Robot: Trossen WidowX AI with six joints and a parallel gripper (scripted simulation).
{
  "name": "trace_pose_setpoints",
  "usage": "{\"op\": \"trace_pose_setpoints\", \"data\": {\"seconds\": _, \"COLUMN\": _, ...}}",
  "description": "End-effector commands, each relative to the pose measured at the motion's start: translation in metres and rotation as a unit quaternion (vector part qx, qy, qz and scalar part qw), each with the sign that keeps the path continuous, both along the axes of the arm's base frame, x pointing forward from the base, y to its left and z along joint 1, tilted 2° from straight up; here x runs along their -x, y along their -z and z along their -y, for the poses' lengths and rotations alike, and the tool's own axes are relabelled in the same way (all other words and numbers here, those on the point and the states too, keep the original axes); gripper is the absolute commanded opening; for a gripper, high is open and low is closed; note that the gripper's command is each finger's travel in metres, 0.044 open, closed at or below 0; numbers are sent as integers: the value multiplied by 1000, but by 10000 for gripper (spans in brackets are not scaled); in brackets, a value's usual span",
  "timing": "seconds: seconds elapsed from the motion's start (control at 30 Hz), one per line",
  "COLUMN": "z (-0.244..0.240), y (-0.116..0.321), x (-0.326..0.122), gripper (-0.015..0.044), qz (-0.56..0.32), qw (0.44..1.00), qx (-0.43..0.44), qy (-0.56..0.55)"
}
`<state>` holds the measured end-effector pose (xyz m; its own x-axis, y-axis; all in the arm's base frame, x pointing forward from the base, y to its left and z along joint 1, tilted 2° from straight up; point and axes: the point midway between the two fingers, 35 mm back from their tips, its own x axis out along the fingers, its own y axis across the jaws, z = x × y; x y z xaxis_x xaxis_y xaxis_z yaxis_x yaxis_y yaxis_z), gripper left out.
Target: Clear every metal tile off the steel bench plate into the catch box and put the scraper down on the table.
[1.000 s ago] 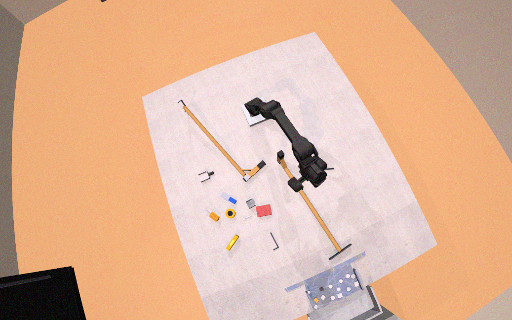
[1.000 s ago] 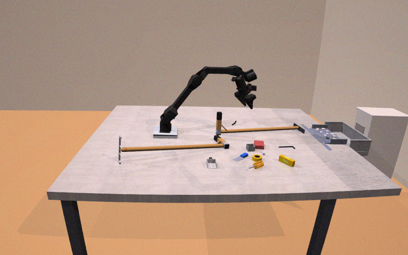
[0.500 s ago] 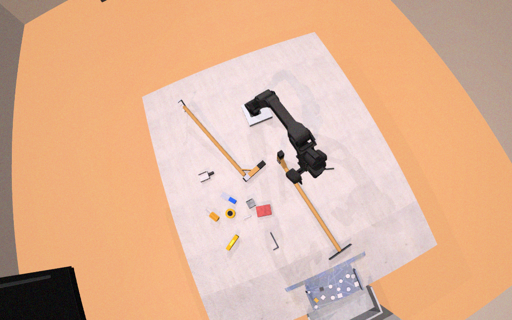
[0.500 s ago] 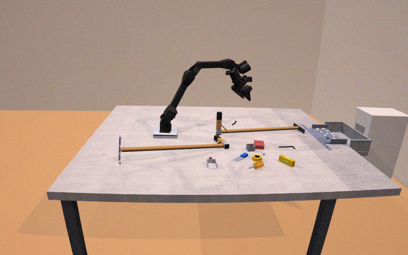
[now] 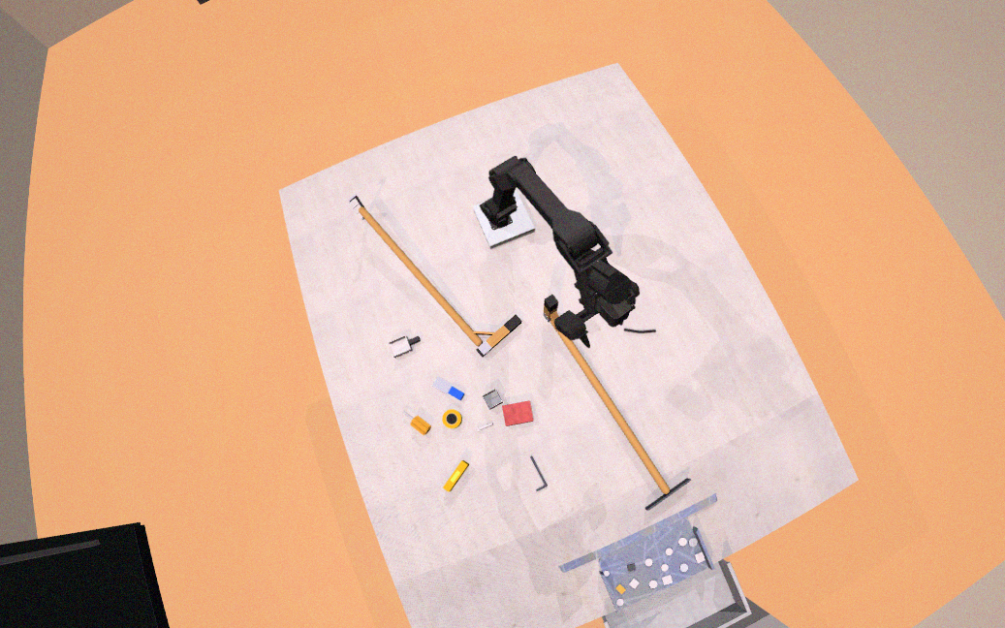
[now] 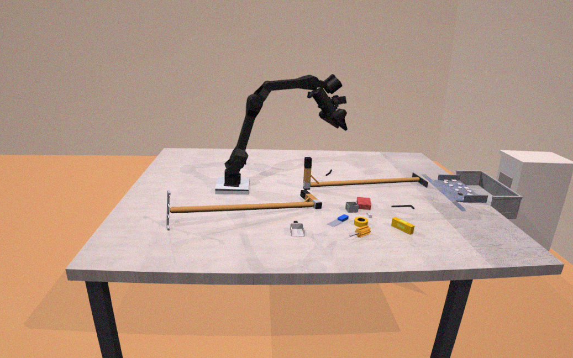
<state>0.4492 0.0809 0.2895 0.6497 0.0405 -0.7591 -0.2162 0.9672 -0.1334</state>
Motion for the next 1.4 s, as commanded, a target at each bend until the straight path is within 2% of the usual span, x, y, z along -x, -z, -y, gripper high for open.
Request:
{"op": "trace_pose_setpoints", "data": {"seconds": 0.0, "z": 2, "y": -13, "x": 9, "gripper": 440, "qz": 19, "qw": 1000, "qx": -2, "qy": 5}}
{"op": "trace_pose_setpoints", "data": {"seconds": 1.37, "z": 21, "y": -93, "x": 112, "gripper": 440, "qz": 186, "qw": 981, "qx": -32, "qy": 37}}
